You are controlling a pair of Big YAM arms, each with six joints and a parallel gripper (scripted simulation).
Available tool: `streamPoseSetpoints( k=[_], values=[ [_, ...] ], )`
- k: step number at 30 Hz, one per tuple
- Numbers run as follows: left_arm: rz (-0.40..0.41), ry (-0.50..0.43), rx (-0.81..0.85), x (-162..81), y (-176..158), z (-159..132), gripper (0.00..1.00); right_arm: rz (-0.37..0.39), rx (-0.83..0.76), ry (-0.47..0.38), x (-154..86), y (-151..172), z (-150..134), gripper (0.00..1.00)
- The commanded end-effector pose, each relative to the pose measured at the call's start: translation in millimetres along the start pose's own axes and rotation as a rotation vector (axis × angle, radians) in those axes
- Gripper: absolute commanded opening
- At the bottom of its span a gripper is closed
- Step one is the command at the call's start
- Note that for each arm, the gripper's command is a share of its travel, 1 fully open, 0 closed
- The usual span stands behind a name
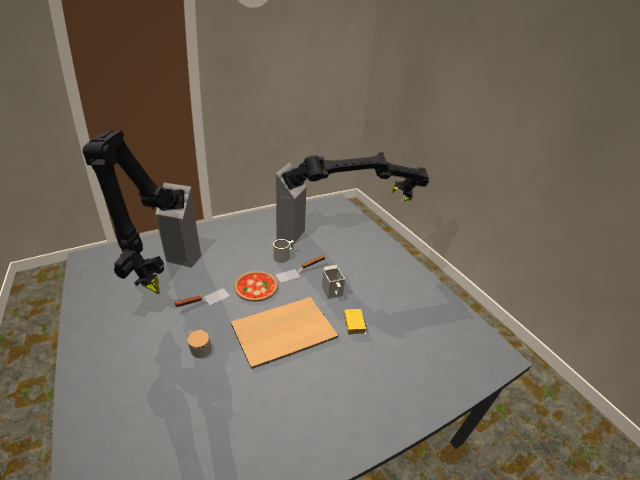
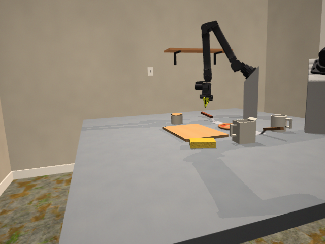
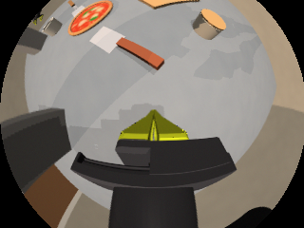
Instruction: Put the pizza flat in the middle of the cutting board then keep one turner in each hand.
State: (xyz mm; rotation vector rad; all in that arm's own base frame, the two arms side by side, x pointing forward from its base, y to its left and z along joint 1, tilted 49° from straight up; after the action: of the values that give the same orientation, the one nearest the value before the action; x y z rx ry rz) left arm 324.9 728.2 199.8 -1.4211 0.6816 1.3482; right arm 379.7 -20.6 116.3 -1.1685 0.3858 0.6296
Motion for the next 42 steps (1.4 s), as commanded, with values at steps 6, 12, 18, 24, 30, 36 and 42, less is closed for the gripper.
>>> streamPoseSetpoints(
  k=[6, 12, 18, 24, 30, 36, 42],
  values=[
    [-0.008, -0.011, -0.005, -8, 1, 5, 1.00, -0.003, -0.002, -0.001, -1, -1, 1, 0.00],
    [-0.008, -0.011, -0.005, -8, 1, 5, 1.00, -0.003, -0.002, -0.001, -1, -1, 1, 0.00],
    [0.014, 0.016, 0.005, 14, -2, -8, 0.48, 0.016, 0.008, 0.002, 3, 5, -2, 0.00],
    [-0.008, -0.005, 0.008, 3, -8, -4, 0.48, 0.016, 0.008, 0.002, 3, 5, -2, 0.00],
    [-0.008, -0.005, 0.008, 3, -8, -4, 0.48, 0.016, 0.008, 0.002, 3, 5, -2, 0.00],
    [-0.008, -0.005, 0.008, 3, -8, -4, 0.48, 0.016, 0.008, 0.002, 3, 5, -2, 0.48],
    [-0.008, -0.005, 0.008, 3, -8, -4, 0.48, 0.016, 0.008, 0.002, 3, 5, -2, 0.48]
  ],
)
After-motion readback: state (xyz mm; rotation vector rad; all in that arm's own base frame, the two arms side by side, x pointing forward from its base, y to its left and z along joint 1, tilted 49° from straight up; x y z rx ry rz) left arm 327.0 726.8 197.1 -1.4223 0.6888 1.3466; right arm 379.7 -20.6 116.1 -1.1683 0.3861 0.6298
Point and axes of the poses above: on each arm, the point where the finger pads meet when closed, its own x axis out along the fingers, its own y axis across the jaws, z = x × y, the point moved 4 cm from there along -x, back along the fingers, and after that the axes turned 10 degrees about x, right-handed, at the moved point
